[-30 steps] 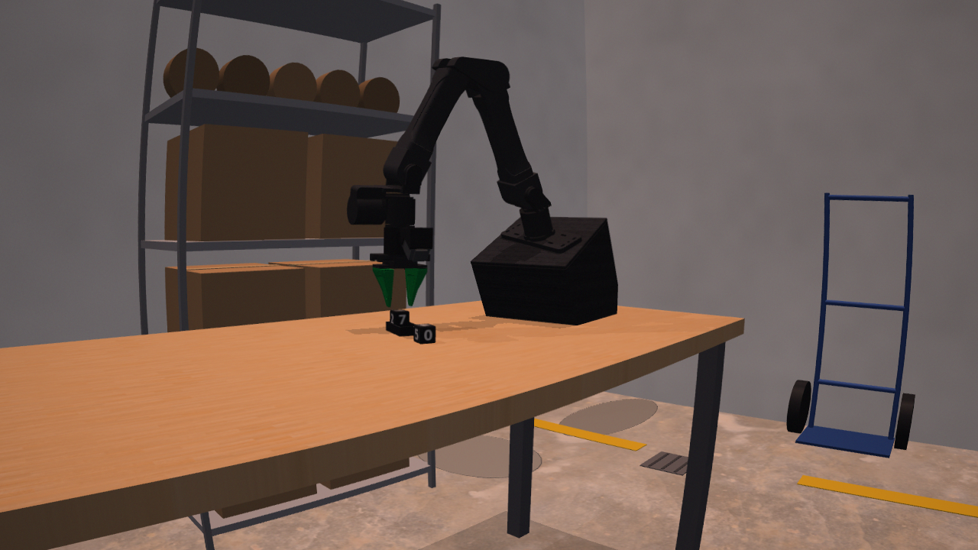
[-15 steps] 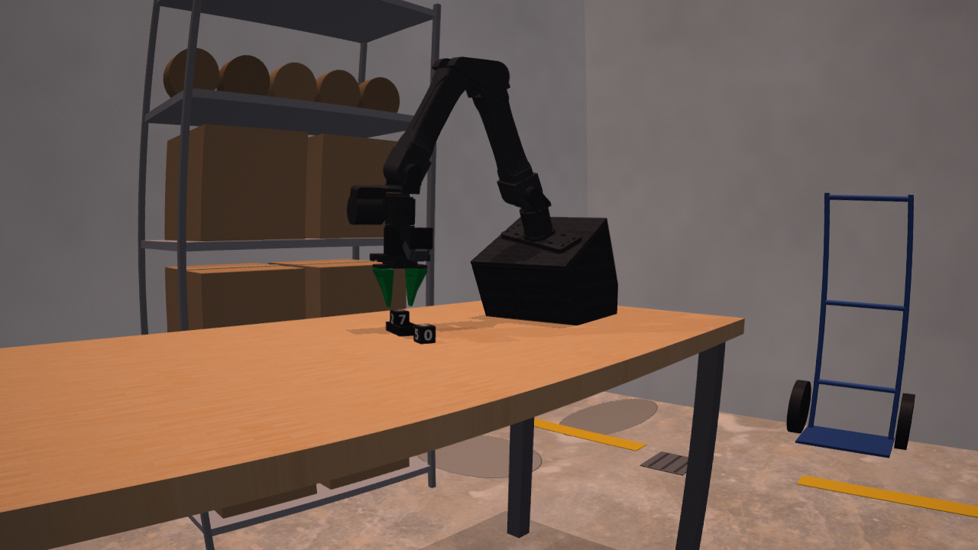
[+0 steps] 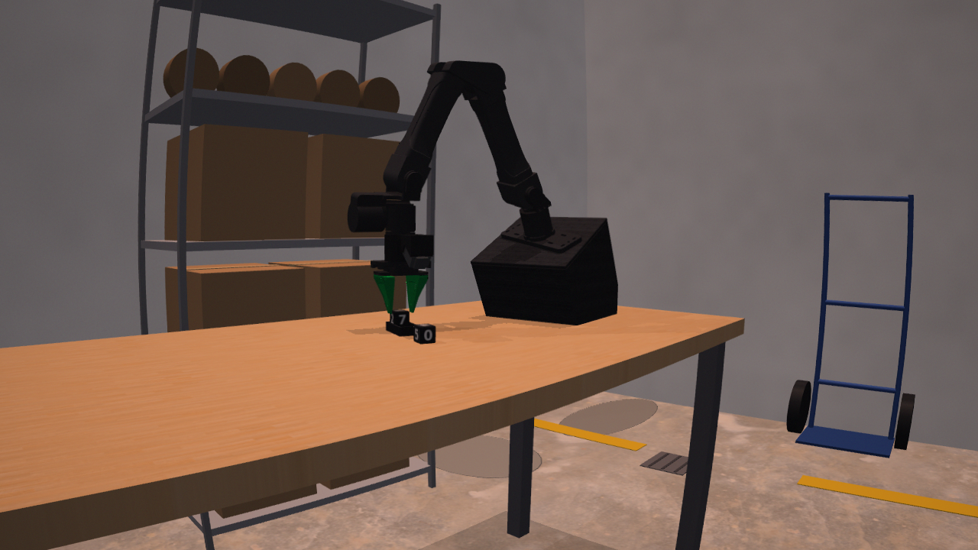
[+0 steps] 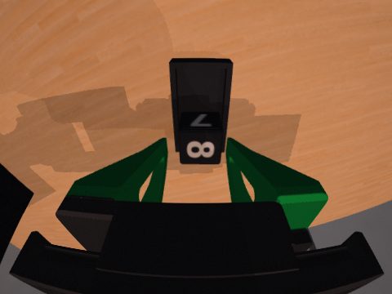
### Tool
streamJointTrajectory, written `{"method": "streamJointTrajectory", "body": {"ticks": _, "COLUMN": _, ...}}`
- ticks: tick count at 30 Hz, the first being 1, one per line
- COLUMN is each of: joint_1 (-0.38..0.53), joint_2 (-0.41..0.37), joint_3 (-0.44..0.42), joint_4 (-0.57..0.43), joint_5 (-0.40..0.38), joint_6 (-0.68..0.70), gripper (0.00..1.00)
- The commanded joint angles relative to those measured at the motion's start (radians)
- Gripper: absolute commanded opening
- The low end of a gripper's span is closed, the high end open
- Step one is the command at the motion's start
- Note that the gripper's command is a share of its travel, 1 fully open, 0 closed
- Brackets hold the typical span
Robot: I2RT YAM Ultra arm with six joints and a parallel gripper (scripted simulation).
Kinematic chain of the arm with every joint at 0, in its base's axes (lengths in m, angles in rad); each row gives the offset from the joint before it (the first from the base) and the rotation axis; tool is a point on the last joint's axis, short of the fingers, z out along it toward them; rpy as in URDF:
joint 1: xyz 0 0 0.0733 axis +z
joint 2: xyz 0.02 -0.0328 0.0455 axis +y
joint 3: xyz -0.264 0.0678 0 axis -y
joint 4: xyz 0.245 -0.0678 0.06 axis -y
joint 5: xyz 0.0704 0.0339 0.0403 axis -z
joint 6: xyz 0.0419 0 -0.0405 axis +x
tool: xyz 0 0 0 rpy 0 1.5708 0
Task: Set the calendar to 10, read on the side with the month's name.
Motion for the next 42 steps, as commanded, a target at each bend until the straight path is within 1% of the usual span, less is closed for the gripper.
{"method": "streamJointTrajectory", "body": {"ticks": 1, "joint_1": 0.001, "joint_2": 0.011, "joint_3": 0.001, "joint_4": 0.028, "joint_5": 0.000, "joint_6": 0.002, "gripper": 0.45}}
{"method": "streamJointTrajectory", "body": {"ticks": 10, "joint_1": 0.006, "joint_2": 0.045, "joint_3": -0.001, "joint_4": 0.064, "joint_5": 0.003, "joint_6": 0.008, "gripper": 0.45}}
{"method": "streamJointTrajectory", "body": {"ticks": 42, "joint_1": 0.007, "joint_2": 0.047, "joint_3": -0.001, "joint_4": 0.066, "joint_5": 0.003, "joint_6": 0.008, "gripper": 0.45}}
